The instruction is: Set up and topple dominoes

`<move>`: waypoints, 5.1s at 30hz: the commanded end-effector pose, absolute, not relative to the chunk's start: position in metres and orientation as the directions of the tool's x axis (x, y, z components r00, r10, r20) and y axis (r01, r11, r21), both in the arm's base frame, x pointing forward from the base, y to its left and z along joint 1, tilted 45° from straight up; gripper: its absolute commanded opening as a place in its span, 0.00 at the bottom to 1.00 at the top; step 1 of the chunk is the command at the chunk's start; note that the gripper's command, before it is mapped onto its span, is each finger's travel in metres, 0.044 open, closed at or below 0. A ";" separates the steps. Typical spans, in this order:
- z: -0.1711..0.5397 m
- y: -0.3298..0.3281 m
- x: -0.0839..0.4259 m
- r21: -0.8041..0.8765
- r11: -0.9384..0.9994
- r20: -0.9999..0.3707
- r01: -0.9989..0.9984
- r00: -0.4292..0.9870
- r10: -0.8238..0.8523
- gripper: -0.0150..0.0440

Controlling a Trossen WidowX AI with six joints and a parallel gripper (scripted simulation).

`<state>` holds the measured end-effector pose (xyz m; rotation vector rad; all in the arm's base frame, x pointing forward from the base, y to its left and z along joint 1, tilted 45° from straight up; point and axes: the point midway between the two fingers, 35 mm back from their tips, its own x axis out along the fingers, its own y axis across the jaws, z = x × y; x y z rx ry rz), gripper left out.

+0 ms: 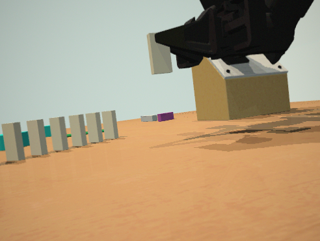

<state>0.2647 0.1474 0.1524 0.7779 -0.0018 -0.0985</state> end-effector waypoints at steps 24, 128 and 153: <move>0.112 0.187 0.270 0.702 0.707 -0.036 0.090 0.995 -0.091 0.30; 0.152 0.136 0.294 0.017 0.093 -0.709 -0.996 0.054 0.703 1.00; 0.096 0.192 0.297 0.017 0.093 -0.706 -0.996 0.054 0.706 0.96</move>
